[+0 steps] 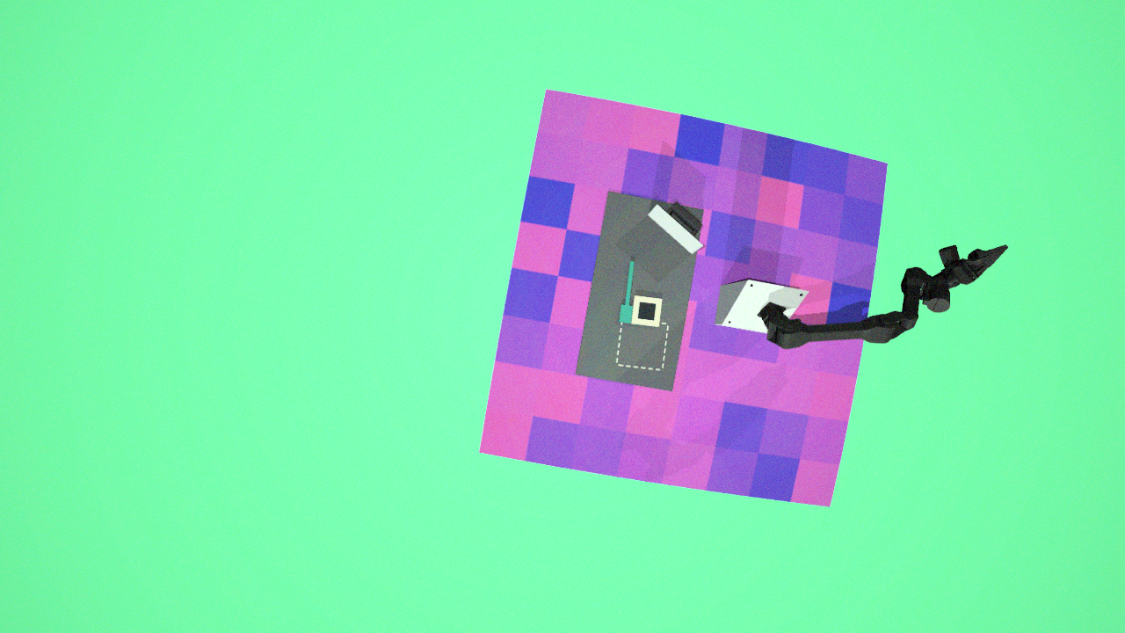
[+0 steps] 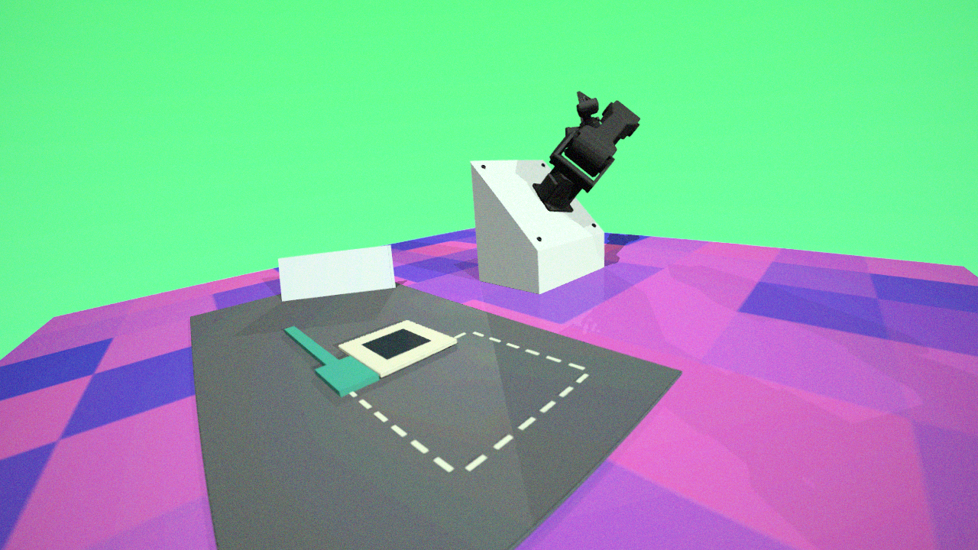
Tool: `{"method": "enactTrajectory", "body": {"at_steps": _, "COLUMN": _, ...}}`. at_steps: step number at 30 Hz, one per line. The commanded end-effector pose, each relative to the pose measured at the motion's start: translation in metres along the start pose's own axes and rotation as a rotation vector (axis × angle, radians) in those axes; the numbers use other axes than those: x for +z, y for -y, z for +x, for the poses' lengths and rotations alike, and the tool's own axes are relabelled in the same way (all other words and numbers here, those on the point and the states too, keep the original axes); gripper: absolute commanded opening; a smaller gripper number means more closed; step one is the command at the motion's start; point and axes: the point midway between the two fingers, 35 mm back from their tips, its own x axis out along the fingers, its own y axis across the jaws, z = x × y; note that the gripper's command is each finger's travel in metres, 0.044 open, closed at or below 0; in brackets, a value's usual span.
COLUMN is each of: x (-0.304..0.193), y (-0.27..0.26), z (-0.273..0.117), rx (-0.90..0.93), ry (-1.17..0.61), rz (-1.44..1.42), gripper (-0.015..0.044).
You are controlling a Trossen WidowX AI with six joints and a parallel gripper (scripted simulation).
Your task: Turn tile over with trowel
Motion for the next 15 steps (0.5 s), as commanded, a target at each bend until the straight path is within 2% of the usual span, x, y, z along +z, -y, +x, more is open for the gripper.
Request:
{"method": "enactTrajectory", "body": {"at_steps": 1, "x": 0.001, "y": 0.0, "z": 0.001, "rx": 0.0, "ry": 0.002, "rz": 0.006, "gripper": 0.0374}}
{"method": "enactTrajectory", "body": {"at_steps": 11, "x": 0.062, "y": 0.021, "z": 0.058, "rx": 0.01, "ry": 0.114, "rz": 0.289, "gripper": 0.0111}}
{"method": "enactTrajectory", "body": {"at_steps": 15, "x": 0.088, "y": 0.036, "z": 0.076, "rx": 0.003, "ry": 0.167, "rz": 0.345, "gripper": 0.01}}
